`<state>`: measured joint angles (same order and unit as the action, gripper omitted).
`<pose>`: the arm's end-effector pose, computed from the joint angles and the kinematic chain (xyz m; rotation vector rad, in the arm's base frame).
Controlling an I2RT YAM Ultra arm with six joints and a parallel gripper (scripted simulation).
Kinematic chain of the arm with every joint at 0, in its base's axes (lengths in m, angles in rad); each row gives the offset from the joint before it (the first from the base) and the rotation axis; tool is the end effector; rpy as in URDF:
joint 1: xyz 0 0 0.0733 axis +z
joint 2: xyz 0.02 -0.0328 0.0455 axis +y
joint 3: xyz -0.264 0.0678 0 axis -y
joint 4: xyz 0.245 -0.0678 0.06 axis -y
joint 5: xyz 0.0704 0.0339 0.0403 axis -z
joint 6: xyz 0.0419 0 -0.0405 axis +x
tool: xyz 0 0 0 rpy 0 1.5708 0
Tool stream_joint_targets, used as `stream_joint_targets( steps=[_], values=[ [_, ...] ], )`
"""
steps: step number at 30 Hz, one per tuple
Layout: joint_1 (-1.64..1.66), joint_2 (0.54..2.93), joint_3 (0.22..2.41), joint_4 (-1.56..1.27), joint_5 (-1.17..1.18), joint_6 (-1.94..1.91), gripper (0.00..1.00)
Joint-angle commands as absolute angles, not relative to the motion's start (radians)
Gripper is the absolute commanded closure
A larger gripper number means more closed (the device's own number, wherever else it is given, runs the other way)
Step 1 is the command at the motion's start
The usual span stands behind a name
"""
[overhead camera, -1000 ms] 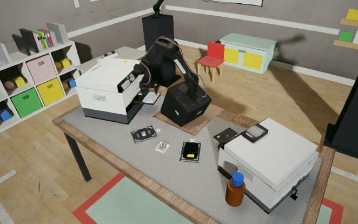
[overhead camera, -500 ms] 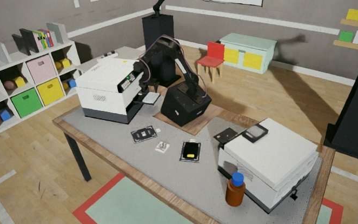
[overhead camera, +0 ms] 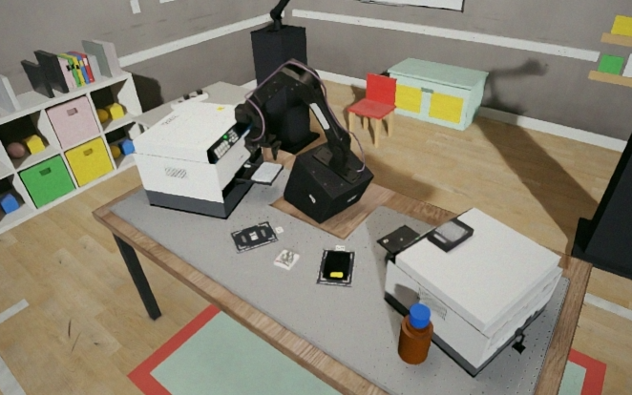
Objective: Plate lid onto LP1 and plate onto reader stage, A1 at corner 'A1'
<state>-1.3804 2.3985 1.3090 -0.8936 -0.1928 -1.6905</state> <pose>0.0726 -0.3283 0.0059 -0.3902 2.8764 0.6164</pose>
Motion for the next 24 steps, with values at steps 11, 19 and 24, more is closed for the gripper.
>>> stream_joint_targets(
  steps=[11,19,24],
  values=[
    [-1.405,2.336,1.370,-0.972,-0.186,-1.708,0.00],
    [-1.409,2.328,1.388,-0.999,-0.187,-1.711,0.00],
    [-1.409,2.328,1.389,-1.000,-0.187,-1.710,0.00]
  ],
)
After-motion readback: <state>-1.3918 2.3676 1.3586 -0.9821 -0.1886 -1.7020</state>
